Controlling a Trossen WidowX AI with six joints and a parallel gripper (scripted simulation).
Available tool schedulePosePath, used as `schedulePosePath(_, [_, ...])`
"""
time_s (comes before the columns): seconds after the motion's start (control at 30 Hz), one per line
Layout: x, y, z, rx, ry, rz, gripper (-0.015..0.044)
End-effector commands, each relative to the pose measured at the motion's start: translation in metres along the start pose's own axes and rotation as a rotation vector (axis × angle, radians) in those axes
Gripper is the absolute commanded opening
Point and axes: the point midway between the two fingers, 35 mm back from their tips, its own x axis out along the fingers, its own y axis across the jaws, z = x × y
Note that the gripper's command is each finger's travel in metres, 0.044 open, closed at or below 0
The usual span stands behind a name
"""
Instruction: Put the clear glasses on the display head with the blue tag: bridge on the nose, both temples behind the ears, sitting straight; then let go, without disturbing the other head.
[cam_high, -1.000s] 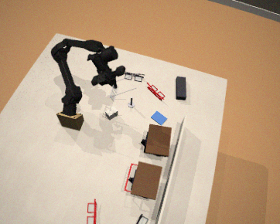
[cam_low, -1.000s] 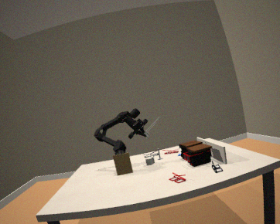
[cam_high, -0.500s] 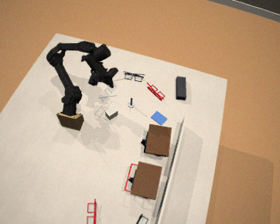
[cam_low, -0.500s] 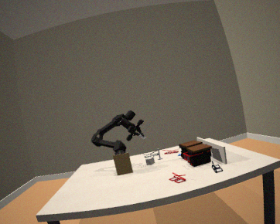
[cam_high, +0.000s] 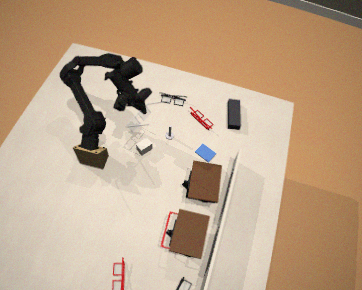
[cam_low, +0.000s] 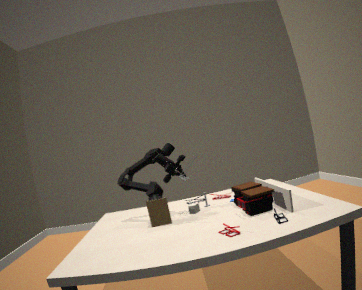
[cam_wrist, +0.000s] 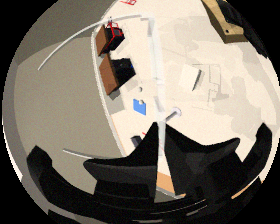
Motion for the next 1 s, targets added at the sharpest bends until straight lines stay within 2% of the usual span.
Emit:
schedulePosePath(0.0, [0.0, 0.0, 0.0, -0.007, 0.0, 0.0, 0.0])
schedulePosePath(0.33, [0.003, 0.003, 0.001, -0.017, -0.007, -0.016, 0.0])
schedulePosePath(0.97, [0.036, 0.026, 0.026, -0.134, -0.059, -0.214, 0.0])
